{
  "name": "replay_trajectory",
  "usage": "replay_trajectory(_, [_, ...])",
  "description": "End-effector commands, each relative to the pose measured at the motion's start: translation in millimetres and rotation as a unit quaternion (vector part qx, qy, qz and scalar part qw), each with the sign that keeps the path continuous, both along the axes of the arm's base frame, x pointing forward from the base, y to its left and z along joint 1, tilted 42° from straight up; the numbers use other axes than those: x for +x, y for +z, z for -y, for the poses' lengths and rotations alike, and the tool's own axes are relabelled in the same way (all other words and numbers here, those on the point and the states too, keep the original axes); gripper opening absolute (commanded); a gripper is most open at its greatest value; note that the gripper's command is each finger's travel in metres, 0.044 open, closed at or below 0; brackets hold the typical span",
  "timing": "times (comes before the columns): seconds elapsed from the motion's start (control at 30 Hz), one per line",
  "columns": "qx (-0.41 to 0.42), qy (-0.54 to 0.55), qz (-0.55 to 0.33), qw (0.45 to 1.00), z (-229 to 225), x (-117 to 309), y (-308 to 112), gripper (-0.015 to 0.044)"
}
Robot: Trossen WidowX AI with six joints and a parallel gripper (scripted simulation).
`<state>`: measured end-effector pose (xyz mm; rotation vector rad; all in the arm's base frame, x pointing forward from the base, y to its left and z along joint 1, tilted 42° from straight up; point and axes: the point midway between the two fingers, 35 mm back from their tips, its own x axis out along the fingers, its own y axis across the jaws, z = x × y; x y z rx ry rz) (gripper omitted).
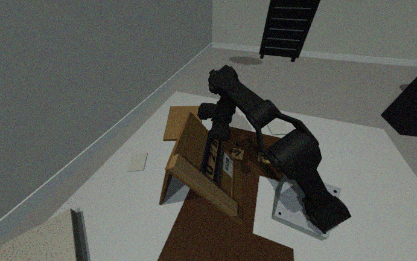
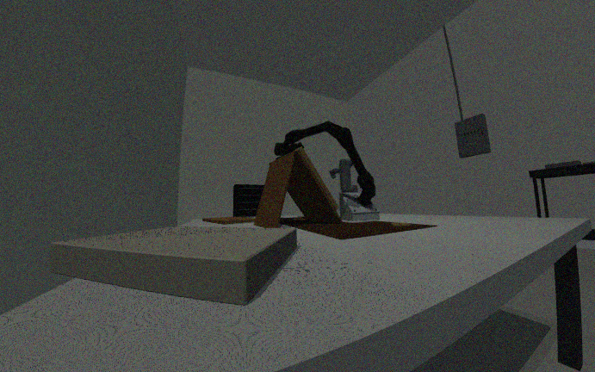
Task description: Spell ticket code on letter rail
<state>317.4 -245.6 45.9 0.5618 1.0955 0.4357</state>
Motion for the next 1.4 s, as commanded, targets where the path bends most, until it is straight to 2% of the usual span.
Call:
replay_trajectory(0.0, [0.002, -0.003, 0.001, 1.000, -0.4, 2.9, -1.0, 0.0000])
replay_trajectory(1.37, [0.003, -0.003, 0.001, 1.000, -9.0, 4.0, 5.9, 0.0000])
